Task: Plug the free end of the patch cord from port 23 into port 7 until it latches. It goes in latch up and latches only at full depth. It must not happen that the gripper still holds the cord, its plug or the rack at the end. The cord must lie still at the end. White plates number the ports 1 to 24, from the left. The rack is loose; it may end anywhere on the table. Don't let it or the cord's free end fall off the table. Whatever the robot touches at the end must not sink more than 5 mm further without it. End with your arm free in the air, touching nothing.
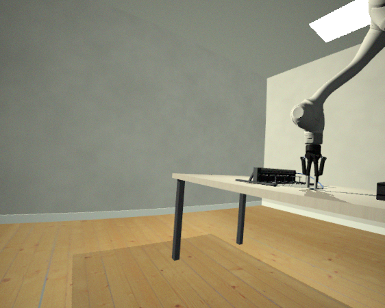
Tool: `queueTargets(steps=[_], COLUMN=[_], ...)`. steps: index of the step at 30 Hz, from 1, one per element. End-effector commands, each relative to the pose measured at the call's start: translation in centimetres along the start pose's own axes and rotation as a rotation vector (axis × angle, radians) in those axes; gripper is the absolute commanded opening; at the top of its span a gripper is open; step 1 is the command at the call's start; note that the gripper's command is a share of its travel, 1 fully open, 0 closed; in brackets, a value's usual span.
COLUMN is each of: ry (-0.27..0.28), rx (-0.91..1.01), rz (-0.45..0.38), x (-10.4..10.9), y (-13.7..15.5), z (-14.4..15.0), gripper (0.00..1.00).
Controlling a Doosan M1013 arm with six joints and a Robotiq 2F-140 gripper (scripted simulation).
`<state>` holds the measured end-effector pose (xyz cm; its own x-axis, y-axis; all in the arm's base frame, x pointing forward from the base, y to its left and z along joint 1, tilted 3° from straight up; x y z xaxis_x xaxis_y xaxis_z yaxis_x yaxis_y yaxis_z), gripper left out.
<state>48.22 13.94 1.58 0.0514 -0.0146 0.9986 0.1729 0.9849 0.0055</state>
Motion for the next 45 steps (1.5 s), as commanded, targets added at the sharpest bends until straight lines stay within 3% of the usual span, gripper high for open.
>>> queueTargets(steps=[1,45], ry=[0.0,0.0], rx=[0.0,0.0], rz=[0.0,0.0], x=[-0.03,-0.54], y=[0.0,0.0], z=[0.0,0.0], gripper=[0.22,0.22])
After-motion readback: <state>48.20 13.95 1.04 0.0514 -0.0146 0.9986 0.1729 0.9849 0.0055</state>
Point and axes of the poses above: the point where the finger pads meet when closed, its own x axis back along the fingers, its own z axis across the jaws, y = z × x, the point moved 6 cm from there along x, back along the fingers, and after that the axes turned 12 degrees about -x, right-handed, at the moved point
